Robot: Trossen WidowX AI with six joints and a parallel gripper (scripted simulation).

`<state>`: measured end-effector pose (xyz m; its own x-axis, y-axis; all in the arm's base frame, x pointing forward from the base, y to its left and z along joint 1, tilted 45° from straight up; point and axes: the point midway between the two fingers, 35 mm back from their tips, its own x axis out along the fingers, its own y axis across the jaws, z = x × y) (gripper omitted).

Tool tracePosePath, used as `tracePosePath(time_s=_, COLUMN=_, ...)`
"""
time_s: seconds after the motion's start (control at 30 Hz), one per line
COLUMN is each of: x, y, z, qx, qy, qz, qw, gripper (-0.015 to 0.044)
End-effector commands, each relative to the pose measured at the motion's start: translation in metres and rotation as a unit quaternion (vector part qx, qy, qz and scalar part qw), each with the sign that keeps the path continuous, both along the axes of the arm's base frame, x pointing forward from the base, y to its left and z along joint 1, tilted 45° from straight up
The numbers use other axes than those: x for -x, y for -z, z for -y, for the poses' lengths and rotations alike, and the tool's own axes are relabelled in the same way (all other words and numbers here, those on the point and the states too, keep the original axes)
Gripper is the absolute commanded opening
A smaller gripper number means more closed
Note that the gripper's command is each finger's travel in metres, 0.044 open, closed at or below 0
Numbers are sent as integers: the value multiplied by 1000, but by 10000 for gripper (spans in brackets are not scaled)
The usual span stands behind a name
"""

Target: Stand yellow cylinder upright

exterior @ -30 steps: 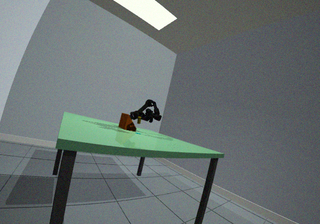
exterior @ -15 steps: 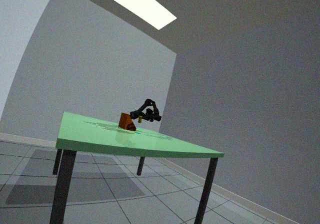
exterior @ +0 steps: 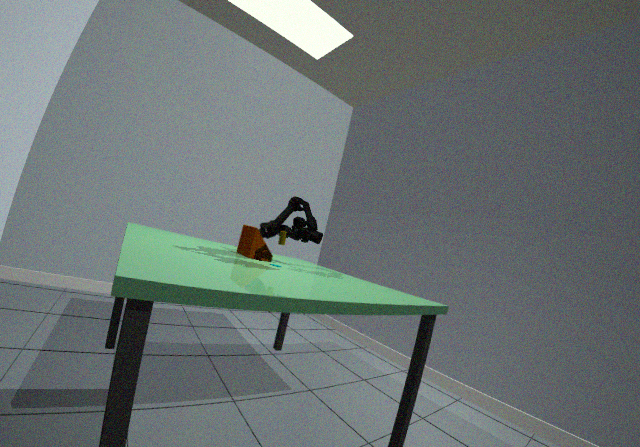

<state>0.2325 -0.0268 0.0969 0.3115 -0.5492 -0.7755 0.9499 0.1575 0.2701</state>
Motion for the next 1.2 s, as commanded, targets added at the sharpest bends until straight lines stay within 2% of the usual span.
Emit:
tracePosePath(time_s=0.0, x=1, y=-1, z=0, qx=6, qy=3, qz=11, qw=1000, gripper=105)
tracePosePath(time_s=0.6, x=0, y=1, z=-2, qx=6, qy=3, qz=11, qw=1000, gripper=105)
tracePosePath(time_s=1.17, x=-8, y=47, z=-49, qx=3, qy=3, qz=9, qw=1000, gripper=105)
